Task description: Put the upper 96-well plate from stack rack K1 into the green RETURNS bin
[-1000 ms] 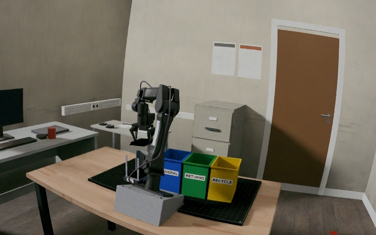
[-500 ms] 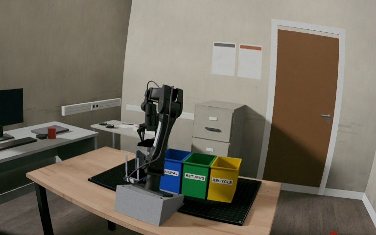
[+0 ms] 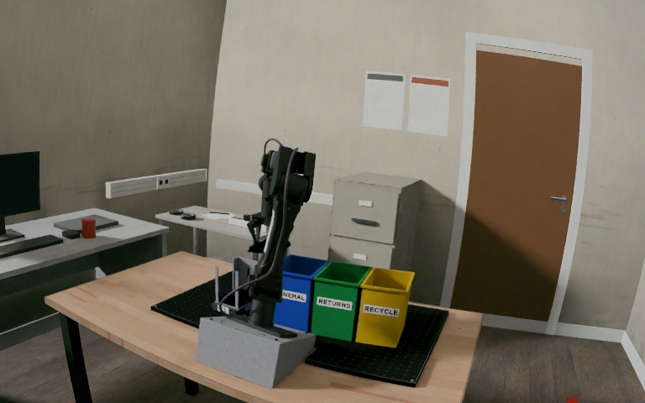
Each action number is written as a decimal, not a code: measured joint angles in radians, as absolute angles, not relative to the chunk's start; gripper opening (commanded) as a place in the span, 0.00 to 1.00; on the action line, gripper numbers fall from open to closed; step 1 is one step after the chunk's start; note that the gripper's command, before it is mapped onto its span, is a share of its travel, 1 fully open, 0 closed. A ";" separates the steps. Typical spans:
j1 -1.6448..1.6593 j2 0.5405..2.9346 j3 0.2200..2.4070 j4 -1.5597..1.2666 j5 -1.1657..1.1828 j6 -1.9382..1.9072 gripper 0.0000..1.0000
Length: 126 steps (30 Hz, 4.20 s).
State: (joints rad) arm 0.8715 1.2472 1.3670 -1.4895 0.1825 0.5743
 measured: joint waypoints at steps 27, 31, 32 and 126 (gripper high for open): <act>0.447 1.135 1.316 -1.491 0.081 0.159 0.00; 0.356 1.129 1.316 -1.491 0.064 0.085 0.00; 0.334 1.127 1.316 -1.491 0.060 0.066 0.00; -0.453 1.323 1.444 -1.485 -0.175 -0.749 0.00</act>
